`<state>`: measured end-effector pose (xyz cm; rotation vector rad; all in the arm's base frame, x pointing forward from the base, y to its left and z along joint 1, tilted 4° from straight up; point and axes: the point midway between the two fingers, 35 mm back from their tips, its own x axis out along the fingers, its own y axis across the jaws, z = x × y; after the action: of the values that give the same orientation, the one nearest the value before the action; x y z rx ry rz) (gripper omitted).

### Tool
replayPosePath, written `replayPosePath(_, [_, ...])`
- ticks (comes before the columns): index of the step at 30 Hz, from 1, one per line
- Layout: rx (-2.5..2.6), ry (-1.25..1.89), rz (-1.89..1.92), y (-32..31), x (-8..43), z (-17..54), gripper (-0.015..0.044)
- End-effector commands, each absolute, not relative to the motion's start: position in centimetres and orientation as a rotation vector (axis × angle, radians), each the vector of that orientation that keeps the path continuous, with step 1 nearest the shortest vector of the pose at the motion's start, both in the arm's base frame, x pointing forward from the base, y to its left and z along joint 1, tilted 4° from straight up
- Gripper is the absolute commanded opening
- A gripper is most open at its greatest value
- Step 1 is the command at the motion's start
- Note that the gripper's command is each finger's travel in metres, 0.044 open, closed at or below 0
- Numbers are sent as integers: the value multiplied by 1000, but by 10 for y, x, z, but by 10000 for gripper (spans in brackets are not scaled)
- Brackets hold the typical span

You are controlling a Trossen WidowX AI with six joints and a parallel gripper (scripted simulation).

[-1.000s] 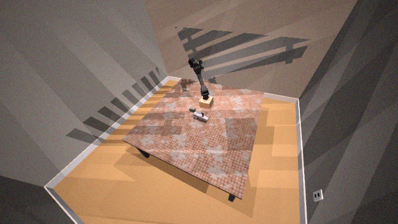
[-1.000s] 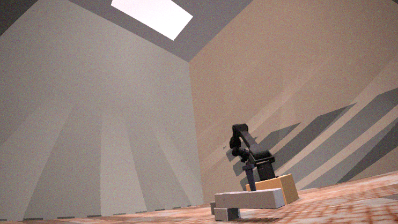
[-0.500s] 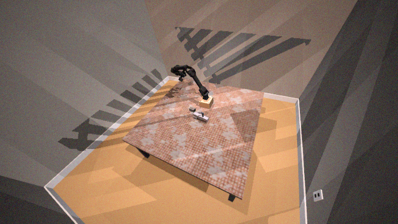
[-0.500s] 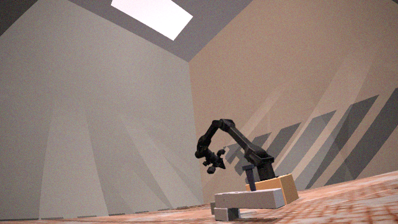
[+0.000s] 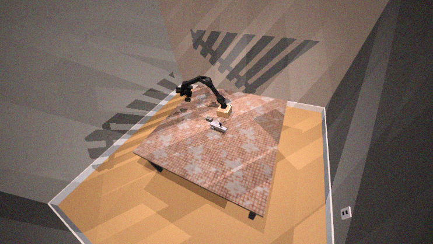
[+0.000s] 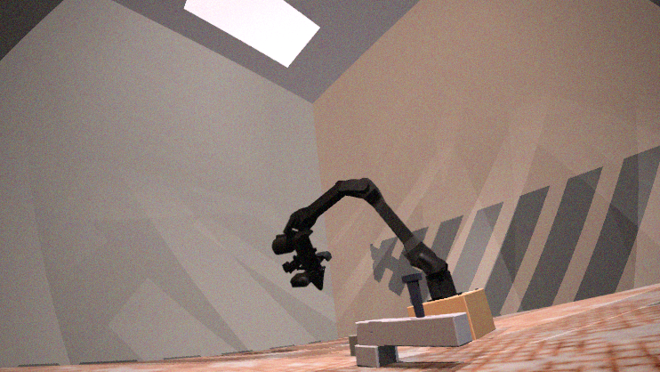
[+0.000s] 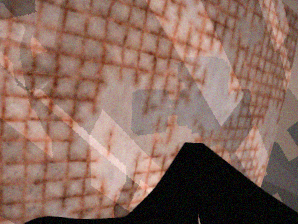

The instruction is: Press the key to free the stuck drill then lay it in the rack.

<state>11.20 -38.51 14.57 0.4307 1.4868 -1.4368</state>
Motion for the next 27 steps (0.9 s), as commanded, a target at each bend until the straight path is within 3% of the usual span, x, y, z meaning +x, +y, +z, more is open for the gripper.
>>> replayPosePath(1, [361, 1472, -1280, -349, 168, 142, 0])
replayPosePath(9, [229, 1441, -936, -243, 267, 131, 0])
replayPosePath(15, [160, 1423, -675, -142, 311, 122, 0])
replayPosePath(21, [93, 1427, -412, -35, 321, 114, 0])
replayPosePath(27, [23, 1454, -154, 65, 296, 106, 0])
